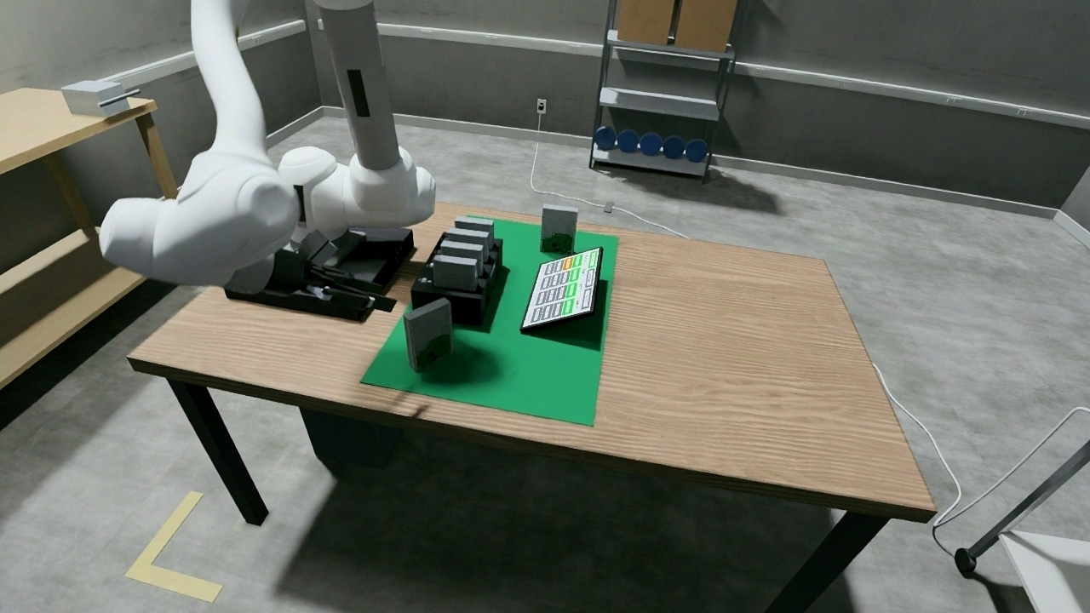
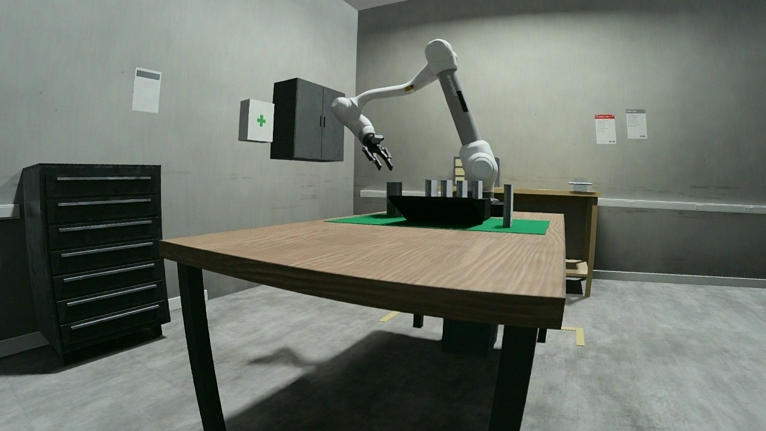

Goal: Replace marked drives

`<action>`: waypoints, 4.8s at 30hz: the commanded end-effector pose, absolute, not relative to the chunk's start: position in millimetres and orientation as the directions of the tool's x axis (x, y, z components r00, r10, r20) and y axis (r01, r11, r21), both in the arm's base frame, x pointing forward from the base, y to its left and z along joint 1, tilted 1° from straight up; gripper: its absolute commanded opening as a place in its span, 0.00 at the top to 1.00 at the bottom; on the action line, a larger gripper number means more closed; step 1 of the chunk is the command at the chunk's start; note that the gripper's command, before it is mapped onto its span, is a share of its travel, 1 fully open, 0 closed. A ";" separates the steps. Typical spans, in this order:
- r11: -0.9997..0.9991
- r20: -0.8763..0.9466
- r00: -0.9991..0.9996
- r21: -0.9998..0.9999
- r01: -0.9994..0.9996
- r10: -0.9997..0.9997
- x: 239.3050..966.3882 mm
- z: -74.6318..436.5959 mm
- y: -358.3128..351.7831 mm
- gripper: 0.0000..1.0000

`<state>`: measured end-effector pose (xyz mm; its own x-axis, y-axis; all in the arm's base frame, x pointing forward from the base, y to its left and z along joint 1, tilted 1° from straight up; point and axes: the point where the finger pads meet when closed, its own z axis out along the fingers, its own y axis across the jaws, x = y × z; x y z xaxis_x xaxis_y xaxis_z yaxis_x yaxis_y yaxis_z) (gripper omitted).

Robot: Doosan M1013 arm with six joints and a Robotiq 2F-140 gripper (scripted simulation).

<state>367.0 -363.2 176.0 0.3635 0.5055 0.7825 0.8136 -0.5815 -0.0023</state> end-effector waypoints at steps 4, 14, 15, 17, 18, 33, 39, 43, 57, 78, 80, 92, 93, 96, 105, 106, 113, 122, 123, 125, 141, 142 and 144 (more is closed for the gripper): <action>-0.582 0.713 0.411 -0.004 0.813 0.568 367.1 176.1 -363.1 0.60; -0.582 0.685 0.427 -0.005 0.813 0.591 367.1 176.0 -363.0 0.60; -0.582 0.685 0.427 -0.005 0.813 0.591 367.1 176.0 -363.0 0.60; -0.582 0.676 0.432 -0.005 0.813 0.598 367.0 175.8 -362.8 0.60; -0.582 0.664 0.438 -0.006 0.813 0.606 367.0 175.6 -362.6 0.60; -0.582 0.410 0.533 -0.007 0.813 0.740 366.7 175.5 -362.7 0.60; -0.583 0.373 0.541 -0.003 0.813 0.753 367.1 176.4 -363.5 0.60; -0.583 0.368 0.543 -0.003 0.813 0.755 367.0 176.3 -363.3 0.60; -0.583 0.136 0.579 -0.009 0.812 0.804 366.1 175.3 -362.6 0.60; -0.583 -0.011 0.583 -0.003 0.813 0.813 367.1 176.4 -363.5 0.90; -0.583 -0.011 0.583 -0.003 0.813 0.813 367.1 176.4 -363.5 0.90; -0.583 -0.011 0.583 -0.003 0.813 0.813 367.1 176.4 -363.5 0.90; -0.583 -0.011 0.583 -0.003 0.813 0.813 367.1 176.4 -363.5 0.90; -0.583 -0.011 0.583 -0.003 0.813 0.813 367.1 176.4 -363.5 0.90; -0.583 -0.011 0.583 -0.003 0.813 0.813 367.1 176.4 -363.5 0.90; -0.583 -0.011 0.583 -0.003 0.813 0.813 367.2 176.4 -363.3 0.90; -0.642 -0.010 0.642 -0.002 0.766 0.766 387.1 178.3 -318.1 0.90; -0.817 -0.010 0.816 0.001 0.577 0.577 412.4 180.6 -192.4 0.90; -0.842 -0.010 0.842 0.001 0.539 0.539 411.6 180.5 -179.2 0.90; -0.889 -0.009 0.889 0.002 0.458 0.458 408.3 180.0 -153.3 0.90; -0.995 -0.009 0.995 0.006 0.097 0.097 348.5 173.0 30.3 0.90; -0.995 -0.009 0.995 0.006 0.096 0.096 344.6 172.8 41.5 0.90; -0.995 -0.009 0.995 0.006 0.096 0.096 337.5 172.8 64.1 0.90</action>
<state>351.1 7.4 170.7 0.9921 0.1257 0.0043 0.1257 -0.9917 -0.0267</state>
